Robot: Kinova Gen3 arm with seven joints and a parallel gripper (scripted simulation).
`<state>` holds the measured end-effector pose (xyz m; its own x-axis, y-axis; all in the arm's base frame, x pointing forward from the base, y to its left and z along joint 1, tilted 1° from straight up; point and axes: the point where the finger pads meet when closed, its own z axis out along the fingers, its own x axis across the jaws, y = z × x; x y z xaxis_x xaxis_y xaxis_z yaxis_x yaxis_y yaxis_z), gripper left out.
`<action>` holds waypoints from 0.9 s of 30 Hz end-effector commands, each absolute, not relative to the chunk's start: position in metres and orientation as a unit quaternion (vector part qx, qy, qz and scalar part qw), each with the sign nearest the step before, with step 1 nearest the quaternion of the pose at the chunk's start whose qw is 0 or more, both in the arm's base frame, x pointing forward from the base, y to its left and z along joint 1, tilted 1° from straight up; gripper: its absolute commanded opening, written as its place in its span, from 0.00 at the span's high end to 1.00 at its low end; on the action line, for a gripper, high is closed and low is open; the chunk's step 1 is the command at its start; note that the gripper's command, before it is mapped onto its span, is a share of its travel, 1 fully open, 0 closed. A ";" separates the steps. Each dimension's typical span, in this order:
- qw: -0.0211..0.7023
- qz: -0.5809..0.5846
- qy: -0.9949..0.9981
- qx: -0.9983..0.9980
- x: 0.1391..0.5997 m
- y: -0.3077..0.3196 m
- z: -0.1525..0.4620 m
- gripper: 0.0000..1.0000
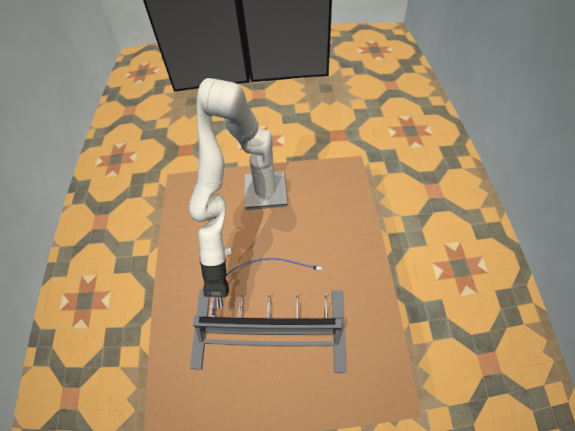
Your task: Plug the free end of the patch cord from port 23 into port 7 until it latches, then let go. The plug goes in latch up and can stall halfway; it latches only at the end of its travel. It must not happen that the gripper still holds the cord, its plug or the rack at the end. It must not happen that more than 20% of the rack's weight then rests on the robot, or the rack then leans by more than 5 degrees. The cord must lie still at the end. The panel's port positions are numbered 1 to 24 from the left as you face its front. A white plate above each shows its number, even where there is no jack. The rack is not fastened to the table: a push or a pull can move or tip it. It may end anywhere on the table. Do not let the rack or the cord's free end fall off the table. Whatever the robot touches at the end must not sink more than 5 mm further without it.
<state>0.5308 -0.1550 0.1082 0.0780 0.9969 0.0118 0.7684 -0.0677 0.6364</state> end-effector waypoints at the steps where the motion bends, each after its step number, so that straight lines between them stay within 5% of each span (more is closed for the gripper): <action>1: 0.246 0.236 0.638 0.690 0.531 -0.154 0.111 1.00; 27: 0.245 0.235 0.639 0.690 0.507 -0.152 0.137 1.00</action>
